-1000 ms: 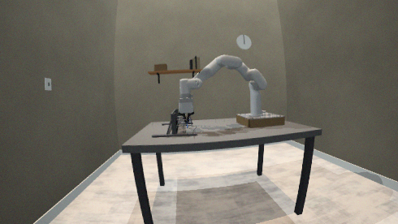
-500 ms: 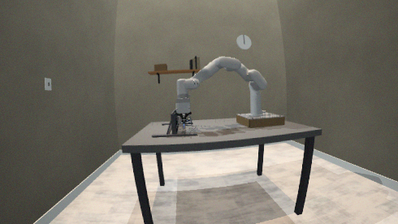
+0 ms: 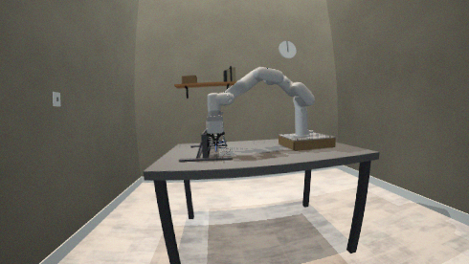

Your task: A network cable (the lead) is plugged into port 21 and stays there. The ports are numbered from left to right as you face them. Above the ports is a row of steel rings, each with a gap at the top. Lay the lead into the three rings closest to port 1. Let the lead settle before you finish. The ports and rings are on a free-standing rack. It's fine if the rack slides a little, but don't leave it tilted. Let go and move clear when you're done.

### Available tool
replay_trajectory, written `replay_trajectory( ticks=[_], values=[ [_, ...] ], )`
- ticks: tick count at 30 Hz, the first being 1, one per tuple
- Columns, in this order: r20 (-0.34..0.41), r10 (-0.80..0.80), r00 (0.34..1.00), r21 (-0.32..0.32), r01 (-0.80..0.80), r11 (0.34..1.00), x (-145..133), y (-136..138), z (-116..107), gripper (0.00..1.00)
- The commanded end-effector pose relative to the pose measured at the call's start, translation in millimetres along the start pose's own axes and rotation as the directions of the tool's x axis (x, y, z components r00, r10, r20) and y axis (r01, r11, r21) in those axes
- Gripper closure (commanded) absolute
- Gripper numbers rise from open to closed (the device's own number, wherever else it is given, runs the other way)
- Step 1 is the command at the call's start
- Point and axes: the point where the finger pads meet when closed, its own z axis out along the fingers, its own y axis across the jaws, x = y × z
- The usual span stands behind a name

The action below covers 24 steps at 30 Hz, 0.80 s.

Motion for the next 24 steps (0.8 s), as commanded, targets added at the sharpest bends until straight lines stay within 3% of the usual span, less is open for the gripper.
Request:
replay_trajectory(
  ticks=[1, 14, 15, 24],
  values=[
    [-0.001, 0.0, 1.0, -0.006, 0.0, 1.0, 0.5, 1.8, -2.8, 1.0],
    [-0.001, 0.0, 1.0, -0.006, 0.0, 1.0, 0.5, 1.8, -2.8, 1.0],
    [-0.001, 0.0, 1.0, -0.006, 0.0, 1.0, 0.5, 1.8, -2.8, 0.67],
    [-0.001, 0.0, 1.0, -0.006, 0.0, 1.0, 0.5, 1.8, -2.8, 0.67]
  ],
)
